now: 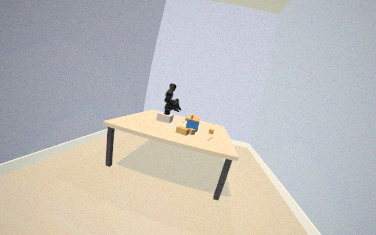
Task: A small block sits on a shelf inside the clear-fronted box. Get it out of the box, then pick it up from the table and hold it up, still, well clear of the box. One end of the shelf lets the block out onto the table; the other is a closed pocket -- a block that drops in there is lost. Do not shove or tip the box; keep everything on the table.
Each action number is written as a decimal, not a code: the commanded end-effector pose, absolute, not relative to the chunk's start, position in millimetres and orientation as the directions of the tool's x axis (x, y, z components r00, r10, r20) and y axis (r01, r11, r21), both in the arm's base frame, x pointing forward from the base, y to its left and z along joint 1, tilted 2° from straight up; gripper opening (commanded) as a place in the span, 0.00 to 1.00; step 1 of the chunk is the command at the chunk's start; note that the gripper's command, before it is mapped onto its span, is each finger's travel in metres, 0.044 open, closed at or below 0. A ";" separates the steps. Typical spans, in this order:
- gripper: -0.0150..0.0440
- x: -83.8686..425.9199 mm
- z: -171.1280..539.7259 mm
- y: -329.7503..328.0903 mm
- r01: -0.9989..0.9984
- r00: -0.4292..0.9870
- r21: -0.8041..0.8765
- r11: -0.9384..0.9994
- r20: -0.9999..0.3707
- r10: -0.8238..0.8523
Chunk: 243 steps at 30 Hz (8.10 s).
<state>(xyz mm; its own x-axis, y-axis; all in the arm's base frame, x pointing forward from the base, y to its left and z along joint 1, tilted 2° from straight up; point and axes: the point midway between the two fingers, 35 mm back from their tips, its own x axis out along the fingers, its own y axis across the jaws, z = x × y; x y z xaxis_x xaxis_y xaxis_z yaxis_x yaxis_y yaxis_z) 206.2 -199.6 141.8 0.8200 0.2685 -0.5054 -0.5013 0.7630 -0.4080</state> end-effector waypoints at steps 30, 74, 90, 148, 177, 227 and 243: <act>0.93 279.2 104.6 33.3 -0.999 0.029 -0.028 0.034 -0.999 0.038; 0.93 274.4 68.9 106.7 -0.975 0.125 -0.060 -0.212 -0.943 -0.307; 0.93 274.4 43.3 108.8 -0.975 0.125 -0.060 -0.212 -0.943 -0.307; 0.93 306.4 41.1 -36.5 -0.975 0.127 -0.060 -0.215 -0.941 -0.314; 0.74 297.0 105.6 -60.4 -0.459 0.192 -0.256 0.851 -0.964 -0.187; 0.74 267.8 114.1 -98.3 0.213 0.446 0.011 -0.977 -0.891 0.088; 0.74 273.6 19.7 -94.9 0.213 0.446 0.010 -0.977 -0.891 0.088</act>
